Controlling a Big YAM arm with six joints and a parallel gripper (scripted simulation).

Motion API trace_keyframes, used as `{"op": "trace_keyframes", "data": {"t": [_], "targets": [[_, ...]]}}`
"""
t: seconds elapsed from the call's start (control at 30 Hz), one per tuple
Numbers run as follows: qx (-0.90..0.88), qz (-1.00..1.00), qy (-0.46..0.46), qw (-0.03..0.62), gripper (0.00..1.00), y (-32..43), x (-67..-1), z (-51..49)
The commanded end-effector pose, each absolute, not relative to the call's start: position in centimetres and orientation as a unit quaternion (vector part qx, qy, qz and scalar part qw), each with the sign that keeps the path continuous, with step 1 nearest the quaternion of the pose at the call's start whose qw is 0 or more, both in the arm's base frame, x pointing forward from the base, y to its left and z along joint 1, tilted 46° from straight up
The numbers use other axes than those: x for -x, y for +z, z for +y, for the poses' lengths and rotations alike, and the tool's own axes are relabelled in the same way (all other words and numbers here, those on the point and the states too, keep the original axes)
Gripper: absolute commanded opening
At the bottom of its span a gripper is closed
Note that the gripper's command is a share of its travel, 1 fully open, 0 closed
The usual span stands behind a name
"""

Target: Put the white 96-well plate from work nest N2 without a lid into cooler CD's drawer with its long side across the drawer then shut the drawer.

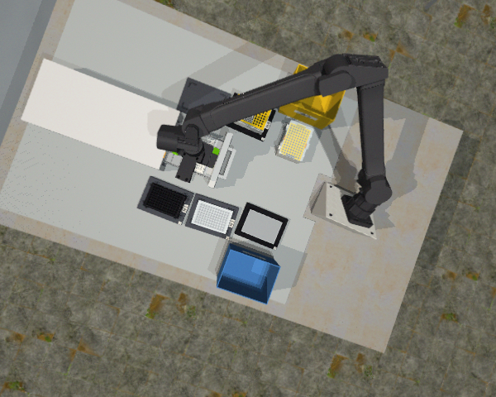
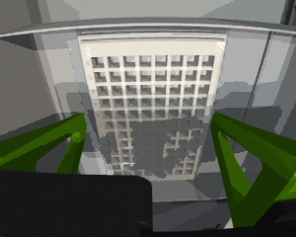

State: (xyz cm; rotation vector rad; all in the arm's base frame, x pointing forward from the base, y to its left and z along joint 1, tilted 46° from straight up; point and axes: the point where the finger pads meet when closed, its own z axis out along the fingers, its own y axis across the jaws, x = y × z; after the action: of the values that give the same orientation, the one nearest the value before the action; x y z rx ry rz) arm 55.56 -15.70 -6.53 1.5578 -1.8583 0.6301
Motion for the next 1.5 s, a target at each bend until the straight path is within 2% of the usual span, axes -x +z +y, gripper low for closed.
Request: {"op": "trace_keyframes", "data": {"t": [0.0, 0.87, 1.47], "targets": [[-0.591, -0.705, 0.240, 0.311, 1.00, -7.4, -56.0, -15.2], [-0.591, -0.705, 0.240, 0.311, 1.00, -7.4, -56.0, -15.2], [-0.588, -0.709, 0.249, 0.300, 1.00, -4.4, -57.6, -13.4]]}}
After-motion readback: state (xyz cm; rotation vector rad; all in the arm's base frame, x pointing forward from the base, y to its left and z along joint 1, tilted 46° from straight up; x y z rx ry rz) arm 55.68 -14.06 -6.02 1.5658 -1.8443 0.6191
